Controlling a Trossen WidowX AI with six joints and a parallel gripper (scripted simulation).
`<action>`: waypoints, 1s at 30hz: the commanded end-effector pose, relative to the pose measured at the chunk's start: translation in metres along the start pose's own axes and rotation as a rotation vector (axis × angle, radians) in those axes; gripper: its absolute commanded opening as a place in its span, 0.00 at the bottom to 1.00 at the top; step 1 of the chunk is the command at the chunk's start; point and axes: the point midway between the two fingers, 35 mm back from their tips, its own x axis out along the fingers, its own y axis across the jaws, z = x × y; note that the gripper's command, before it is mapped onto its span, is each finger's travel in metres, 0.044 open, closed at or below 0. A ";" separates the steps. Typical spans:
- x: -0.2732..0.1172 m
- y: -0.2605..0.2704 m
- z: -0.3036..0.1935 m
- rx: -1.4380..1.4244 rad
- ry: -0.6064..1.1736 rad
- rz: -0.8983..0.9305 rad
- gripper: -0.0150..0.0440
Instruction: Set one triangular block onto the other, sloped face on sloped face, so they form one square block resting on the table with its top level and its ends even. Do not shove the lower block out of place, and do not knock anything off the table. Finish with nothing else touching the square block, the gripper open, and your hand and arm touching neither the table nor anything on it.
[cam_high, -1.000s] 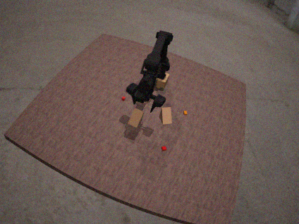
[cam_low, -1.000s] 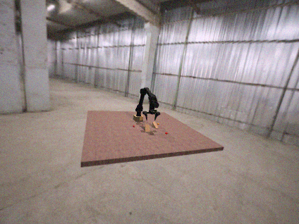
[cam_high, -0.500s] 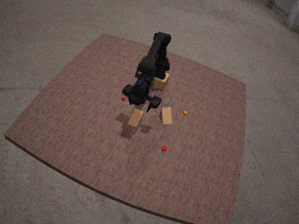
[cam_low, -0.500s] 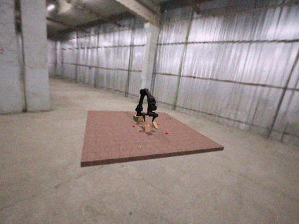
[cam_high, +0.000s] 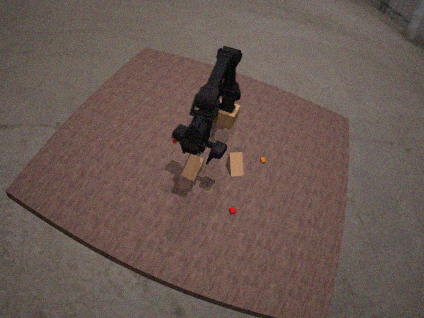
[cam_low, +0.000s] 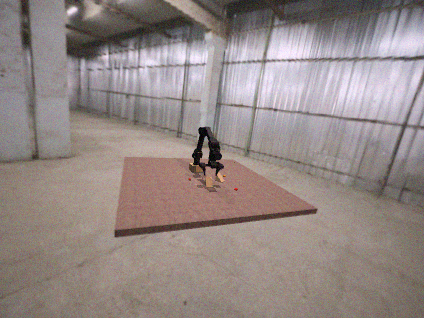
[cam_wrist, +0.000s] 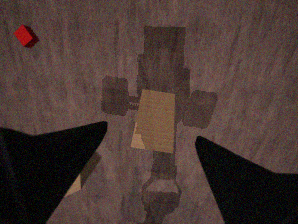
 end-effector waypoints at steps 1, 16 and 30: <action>0.010 -0.001 -0.001 -0.006 0.007 -0.005 1.00; 0.034 -0.003 -0.003 -0.006 0.007 -0.005 1.00; 0.057 -0.004 -0.007 -0.007 0.008 -0.005 1.00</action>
